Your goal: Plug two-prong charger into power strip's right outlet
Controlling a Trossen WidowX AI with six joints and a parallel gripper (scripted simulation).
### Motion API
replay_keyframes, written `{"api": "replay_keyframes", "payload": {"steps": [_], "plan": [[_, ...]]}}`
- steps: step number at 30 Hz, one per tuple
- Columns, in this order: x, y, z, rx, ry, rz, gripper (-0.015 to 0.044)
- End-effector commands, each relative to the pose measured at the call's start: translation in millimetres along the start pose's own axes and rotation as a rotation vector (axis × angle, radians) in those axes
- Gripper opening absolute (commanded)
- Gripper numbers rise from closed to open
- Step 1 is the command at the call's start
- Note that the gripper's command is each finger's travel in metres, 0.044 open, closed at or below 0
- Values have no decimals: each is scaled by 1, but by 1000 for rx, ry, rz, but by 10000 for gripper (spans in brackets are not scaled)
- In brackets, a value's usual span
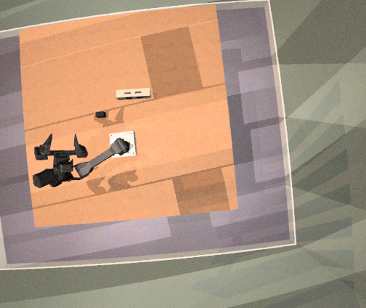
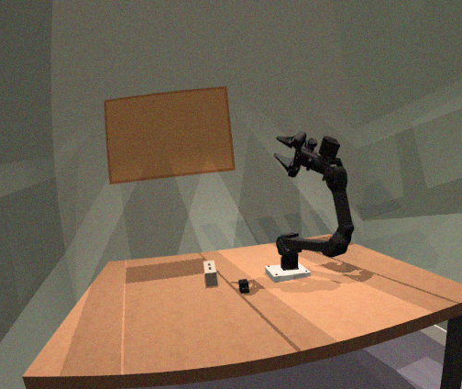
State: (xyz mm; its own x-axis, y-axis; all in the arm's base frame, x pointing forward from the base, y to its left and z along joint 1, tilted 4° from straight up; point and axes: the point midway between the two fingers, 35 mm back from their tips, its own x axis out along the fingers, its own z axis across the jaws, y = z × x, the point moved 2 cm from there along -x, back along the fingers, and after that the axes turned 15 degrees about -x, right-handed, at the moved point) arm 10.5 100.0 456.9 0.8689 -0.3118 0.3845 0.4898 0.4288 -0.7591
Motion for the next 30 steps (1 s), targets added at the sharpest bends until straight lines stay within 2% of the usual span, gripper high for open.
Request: {"api": "replay_keyframes", "payload": {"steps": [1, 2, 17, 30], "plan": [[0, 0, 0, 0, 0, 1, 426], [1, 0, -1, -1, 2, 4, 440], [41, -8, -45, -69, 39, 181, 440], [82, 6, -78, -158, 29, 383, 440]]}}
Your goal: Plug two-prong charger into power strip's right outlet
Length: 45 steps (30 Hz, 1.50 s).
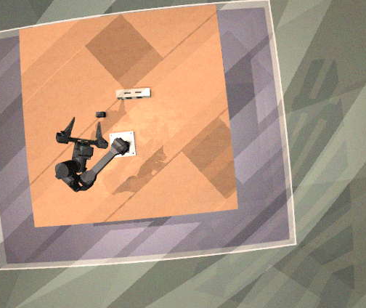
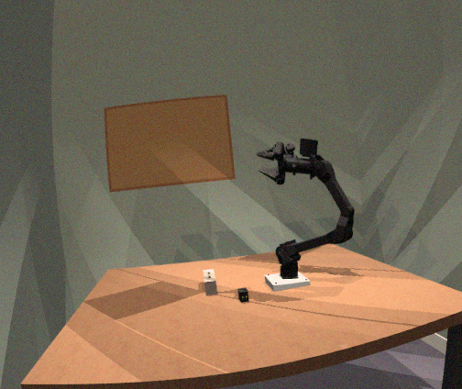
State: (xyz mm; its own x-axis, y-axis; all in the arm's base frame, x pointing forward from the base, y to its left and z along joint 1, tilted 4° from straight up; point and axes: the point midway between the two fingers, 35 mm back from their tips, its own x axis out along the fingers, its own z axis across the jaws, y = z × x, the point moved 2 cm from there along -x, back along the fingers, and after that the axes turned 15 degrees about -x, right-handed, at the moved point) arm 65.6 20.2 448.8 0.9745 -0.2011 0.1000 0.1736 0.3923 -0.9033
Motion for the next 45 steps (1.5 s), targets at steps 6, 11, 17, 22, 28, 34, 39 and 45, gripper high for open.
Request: {"api": "replay_keyframes", "payload": {"steps": [6, 11, 17, 22, 28, 34, 39, 45], "plan": [[35, 12, -19, -78, -14, 157, 440], [53, 21, -26, -131, -34, 240, 440], [73, 36, -31, -201, -65, 339, 440], [89, 50, -34, -265, -99, 423, 440], [107, 70, -35, -352, -147, 523, 440], [123, 93, -34, -443, -205, 622, 440], [133, 113, -32, -523, -260, 703, 440], [142, 138, -27, -616, -338, 788, 440]]}}
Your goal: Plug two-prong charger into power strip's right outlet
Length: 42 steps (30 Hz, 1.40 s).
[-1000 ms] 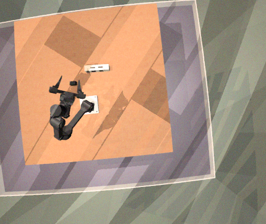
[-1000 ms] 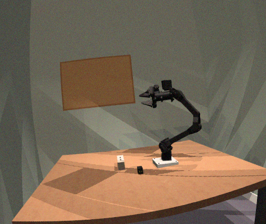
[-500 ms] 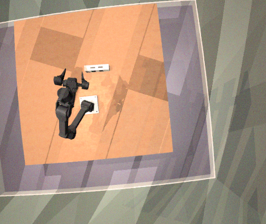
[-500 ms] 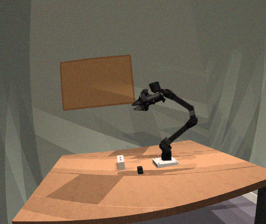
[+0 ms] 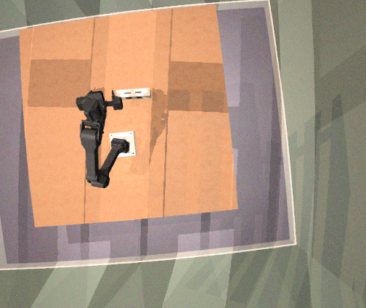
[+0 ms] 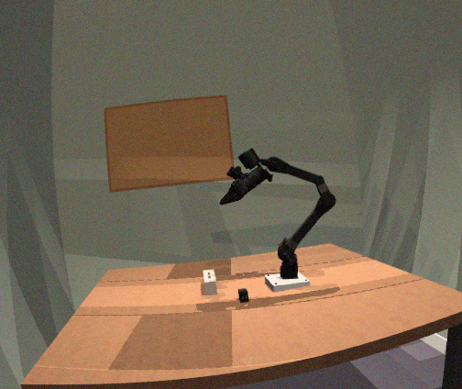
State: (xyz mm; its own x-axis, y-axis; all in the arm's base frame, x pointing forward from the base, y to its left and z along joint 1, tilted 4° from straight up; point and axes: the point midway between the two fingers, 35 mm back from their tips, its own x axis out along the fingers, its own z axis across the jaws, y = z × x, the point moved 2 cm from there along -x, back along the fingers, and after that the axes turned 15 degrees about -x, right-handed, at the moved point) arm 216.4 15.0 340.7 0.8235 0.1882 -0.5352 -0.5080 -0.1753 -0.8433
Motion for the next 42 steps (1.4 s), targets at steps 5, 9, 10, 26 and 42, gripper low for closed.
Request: {"api": "replay_keyframes", "payload": {"steps": [5, 9, 10, 26, 42], "plan": [[33, 14, 15, -148, -90, 118, 440], [45, 20, 25, -214, -136, 162, 440], [48, 22, 28, -231, -148, 173, 440], [89, 56, 73, -523, -339, 340, 440], [123, 108, 119, -933, -557, 531, 440]]}}
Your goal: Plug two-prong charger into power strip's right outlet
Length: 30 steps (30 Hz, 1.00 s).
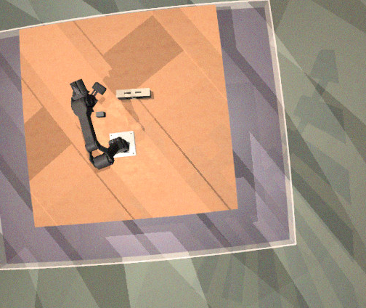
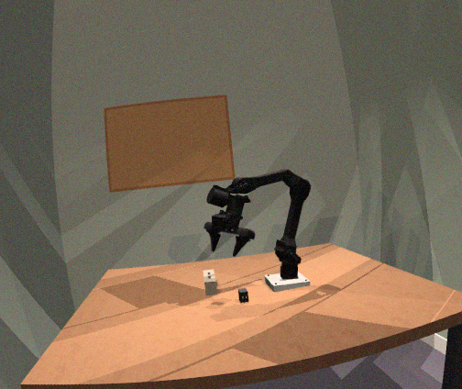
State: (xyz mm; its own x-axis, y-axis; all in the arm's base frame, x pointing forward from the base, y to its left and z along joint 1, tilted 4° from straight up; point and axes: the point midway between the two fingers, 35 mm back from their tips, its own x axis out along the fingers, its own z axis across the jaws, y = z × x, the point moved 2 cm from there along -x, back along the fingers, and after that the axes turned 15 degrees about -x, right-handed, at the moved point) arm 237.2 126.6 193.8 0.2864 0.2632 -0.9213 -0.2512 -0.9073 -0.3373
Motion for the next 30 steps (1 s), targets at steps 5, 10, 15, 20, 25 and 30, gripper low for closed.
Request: {"api": "replay_keyframes", "payload": {"steps": [5, 10, 15, 20, 25, 30], "plan": [[34, -1, 24, -225, -116, 110, 440], [52, -1, 39, -368, -185, 169, 440], [68, 1, 55, -513, -256, 225, 440], [83, 5, 71, -661, -330, 279, 440], [87, 8, 74, -705, -352, 295, 440], [88, 8, 74, -705, -352, 295, 440]]}}
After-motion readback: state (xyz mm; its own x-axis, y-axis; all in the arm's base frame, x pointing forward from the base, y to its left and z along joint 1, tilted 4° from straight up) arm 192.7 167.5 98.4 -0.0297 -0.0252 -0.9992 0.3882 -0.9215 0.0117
